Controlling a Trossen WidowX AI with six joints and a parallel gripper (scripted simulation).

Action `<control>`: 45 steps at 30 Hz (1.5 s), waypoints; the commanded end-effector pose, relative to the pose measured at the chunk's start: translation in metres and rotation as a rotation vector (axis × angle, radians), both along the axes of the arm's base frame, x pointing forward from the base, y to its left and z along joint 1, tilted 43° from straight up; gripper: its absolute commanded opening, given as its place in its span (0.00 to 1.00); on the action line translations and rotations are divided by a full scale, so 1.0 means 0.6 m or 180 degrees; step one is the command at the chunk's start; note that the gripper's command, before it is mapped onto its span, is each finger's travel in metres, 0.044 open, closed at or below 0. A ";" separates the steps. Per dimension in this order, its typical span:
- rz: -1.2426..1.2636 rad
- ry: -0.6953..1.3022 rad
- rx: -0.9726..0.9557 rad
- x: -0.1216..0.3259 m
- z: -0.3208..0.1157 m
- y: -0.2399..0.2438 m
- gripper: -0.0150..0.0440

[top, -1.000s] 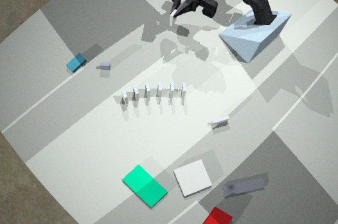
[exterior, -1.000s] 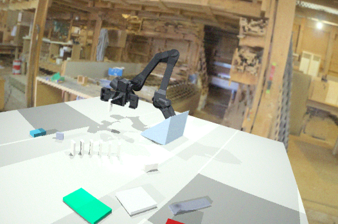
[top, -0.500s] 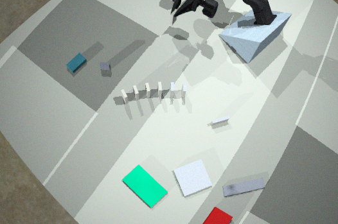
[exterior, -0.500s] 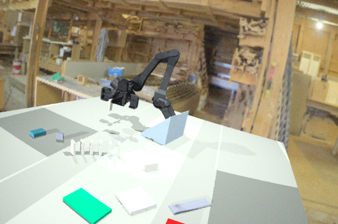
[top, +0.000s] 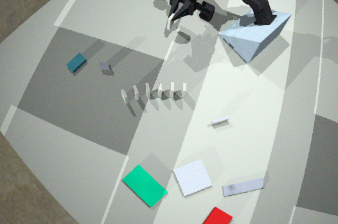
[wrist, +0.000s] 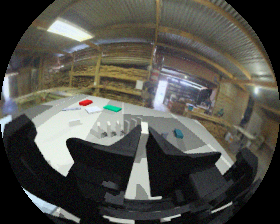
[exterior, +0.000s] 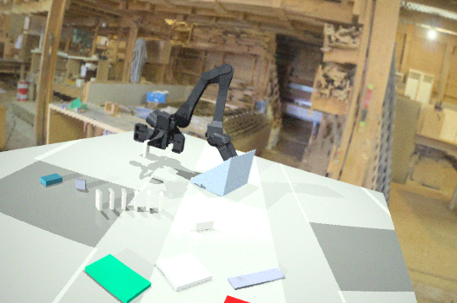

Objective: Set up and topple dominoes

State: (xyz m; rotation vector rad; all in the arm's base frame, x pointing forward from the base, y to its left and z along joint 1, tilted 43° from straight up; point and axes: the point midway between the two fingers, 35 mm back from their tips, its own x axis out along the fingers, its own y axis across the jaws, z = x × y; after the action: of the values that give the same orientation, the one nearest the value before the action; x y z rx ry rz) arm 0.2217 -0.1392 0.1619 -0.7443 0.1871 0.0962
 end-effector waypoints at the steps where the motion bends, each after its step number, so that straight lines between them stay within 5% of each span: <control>1: 0.0016 0.0000 -0.0011 0.001 -0.008 -0.010 0.29; 45: -0.0002 -0.0010 0.0010 -0.016 -0.114 -0.092 0.29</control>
State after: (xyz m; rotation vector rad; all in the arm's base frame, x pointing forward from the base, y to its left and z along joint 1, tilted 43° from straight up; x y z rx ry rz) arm 0.2120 -0.1948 0.0934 -0.7357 0.1890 0.0917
